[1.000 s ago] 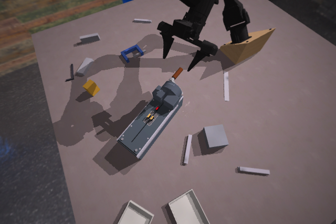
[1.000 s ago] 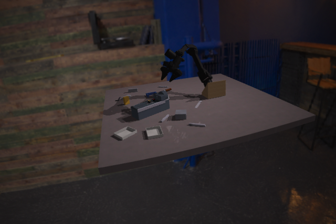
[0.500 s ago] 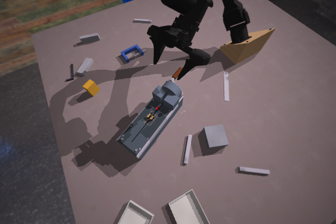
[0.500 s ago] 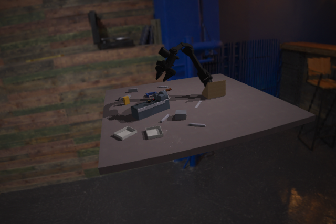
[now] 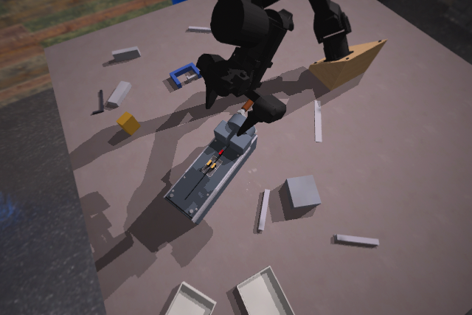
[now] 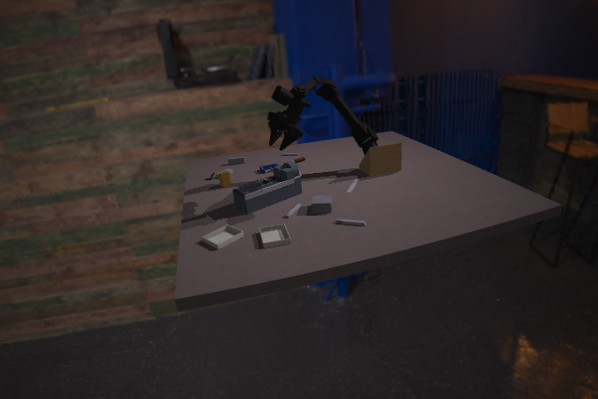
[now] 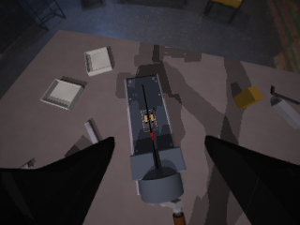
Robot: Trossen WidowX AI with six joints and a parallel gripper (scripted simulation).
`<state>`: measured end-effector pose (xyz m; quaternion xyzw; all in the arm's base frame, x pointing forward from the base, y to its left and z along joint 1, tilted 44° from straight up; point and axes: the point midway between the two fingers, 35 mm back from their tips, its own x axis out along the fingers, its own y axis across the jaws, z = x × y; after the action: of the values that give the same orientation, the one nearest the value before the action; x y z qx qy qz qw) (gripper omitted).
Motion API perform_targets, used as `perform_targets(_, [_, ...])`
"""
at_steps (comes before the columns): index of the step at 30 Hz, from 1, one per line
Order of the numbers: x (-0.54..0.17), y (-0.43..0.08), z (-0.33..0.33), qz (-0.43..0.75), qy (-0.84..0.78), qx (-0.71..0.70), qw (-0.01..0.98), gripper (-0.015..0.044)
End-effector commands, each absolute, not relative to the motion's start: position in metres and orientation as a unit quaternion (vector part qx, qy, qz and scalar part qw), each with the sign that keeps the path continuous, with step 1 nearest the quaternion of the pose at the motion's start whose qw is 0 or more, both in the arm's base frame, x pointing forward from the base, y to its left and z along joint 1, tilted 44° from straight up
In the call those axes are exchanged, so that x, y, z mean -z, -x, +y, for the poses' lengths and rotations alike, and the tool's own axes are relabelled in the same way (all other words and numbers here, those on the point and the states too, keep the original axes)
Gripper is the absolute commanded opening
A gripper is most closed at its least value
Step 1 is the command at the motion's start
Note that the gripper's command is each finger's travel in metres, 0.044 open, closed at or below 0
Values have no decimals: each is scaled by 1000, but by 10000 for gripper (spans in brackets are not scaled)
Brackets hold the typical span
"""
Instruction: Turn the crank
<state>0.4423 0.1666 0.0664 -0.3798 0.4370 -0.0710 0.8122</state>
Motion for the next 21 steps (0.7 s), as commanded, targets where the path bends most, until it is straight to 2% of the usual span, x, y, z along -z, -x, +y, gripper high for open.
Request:
perform_targets(1, [-54, -448, 162, 440, 380, 80, 810, 440])
perform_targets(9, [-18, -450, 129, 439, 380, 83, 810, 440])
perform_targets(21, [-17, -450, 128, 439, 380, 83, 810, 440])
